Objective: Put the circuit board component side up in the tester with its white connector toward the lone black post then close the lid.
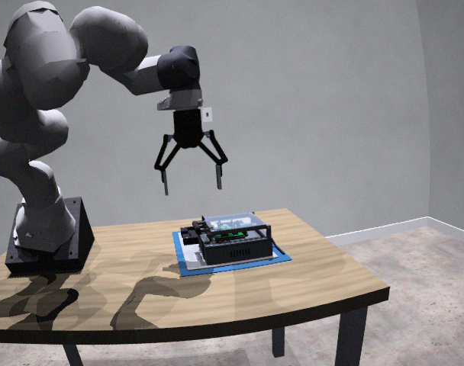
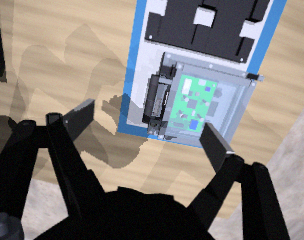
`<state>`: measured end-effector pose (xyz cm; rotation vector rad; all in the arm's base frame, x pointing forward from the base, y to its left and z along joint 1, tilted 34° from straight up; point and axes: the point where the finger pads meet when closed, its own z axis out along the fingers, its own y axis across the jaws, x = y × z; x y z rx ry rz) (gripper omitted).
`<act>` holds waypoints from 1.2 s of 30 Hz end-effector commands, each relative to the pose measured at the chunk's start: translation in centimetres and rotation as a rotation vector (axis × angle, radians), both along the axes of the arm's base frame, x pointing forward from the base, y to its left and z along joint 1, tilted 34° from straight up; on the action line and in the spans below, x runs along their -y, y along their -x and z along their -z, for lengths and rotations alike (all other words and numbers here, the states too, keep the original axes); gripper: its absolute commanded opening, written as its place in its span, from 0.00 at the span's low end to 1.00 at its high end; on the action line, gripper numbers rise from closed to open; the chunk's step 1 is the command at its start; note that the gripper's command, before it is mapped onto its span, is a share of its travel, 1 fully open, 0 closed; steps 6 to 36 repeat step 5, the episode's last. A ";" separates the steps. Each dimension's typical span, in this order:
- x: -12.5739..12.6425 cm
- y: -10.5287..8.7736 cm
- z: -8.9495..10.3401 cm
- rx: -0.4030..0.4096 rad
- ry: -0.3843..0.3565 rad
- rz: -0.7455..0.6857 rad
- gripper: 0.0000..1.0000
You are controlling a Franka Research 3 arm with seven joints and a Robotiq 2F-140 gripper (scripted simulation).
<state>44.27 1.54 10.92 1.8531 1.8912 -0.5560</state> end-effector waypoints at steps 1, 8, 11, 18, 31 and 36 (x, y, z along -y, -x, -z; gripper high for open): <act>0.1 0.0 -0.1 -0.002 0.002 0.000 1.00; 0.1 0.0 -0.1 -0.002 0.002 0.000 1.00; 0.1 0.0 -0.1 -0.002 0.002 0.000 1.00; 0.1 0.0 -0.1 -0.002 0.002 0.000 1.00; 0.1 0.0 -0.1 -0.002 0.002 0.000 1.00; 0.1 0.0 -0.1 -0.002 0.002 0.000 1.00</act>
